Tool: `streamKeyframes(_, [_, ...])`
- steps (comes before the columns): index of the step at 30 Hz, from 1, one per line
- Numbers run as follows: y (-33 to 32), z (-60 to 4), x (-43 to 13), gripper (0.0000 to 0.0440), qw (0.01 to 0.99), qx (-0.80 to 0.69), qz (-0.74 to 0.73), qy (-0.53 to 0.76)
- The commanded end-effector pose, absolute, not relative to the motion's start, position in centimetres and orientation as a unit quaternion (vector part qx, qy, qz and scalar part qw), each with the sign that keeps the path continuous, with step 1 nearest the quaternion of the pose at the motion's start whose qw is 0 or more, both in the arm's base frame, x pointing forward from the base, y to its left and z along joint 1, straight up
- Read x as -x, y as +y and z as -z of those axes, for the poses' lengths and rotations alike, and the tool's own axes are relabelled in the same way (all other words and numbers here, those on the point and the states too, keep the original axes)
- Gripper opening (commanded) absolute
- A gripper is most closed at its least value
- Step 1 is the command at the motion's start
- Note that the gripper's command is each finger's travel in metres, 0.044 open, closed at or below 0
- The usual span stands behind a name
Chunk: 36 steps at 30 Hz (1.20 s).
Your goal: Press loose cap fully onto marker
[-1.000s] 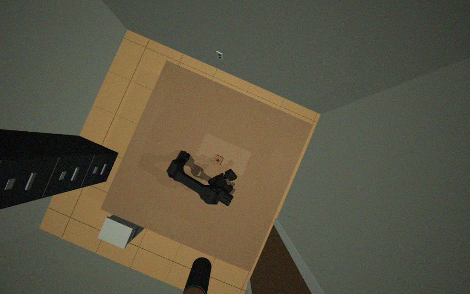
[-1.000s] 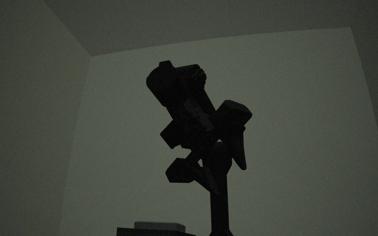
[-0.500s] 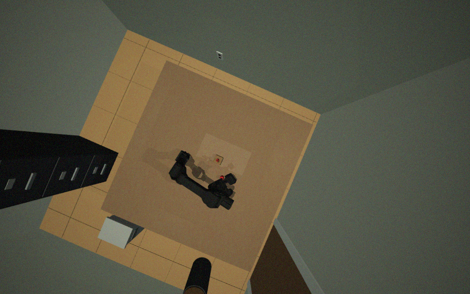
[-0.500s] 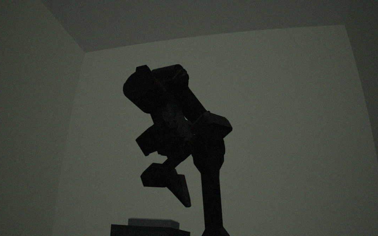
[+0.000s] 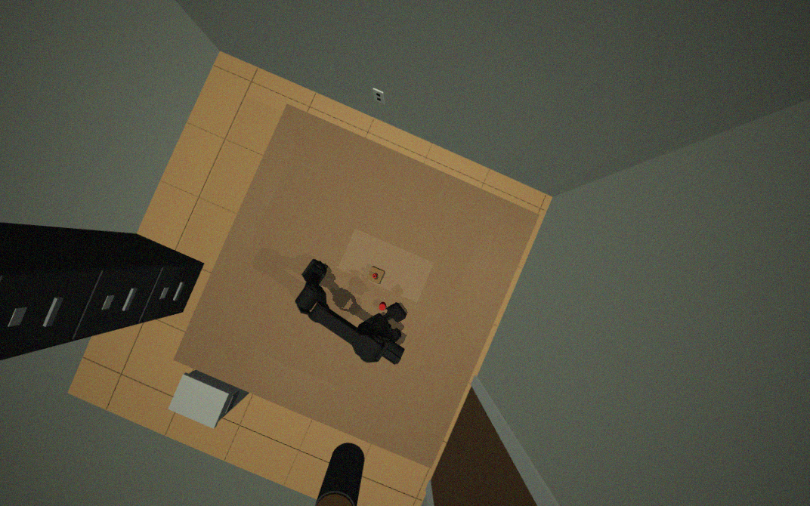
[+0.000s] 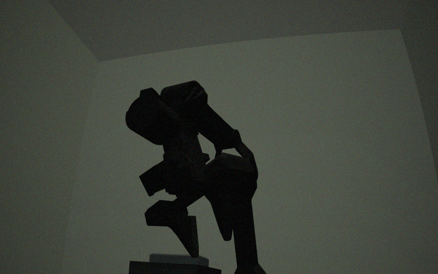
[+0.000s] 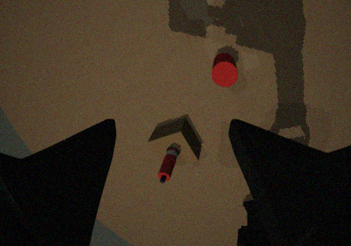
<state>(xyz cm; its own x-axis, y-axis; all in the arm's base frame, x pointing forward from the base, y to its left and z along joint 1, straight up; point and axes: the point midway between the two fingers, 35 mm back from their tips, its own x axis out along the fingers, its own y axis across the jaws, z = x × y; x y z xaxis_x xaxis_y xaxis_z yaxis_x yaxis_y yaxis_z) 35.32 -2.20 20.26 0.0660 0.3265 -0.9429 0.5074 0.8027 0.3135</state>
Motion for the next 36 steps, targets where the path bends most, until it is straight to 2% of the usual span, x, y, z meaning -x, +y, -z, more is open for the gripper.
streamKeyframes(1, [-2.8,-19.4,-35.2,0.0316,0.657,-0.296,0.076,0.69])
streamKeyframes(36, [-4.3,-10.7,-34.3,0.0298,0.612,-0.181,0.113,0.762])
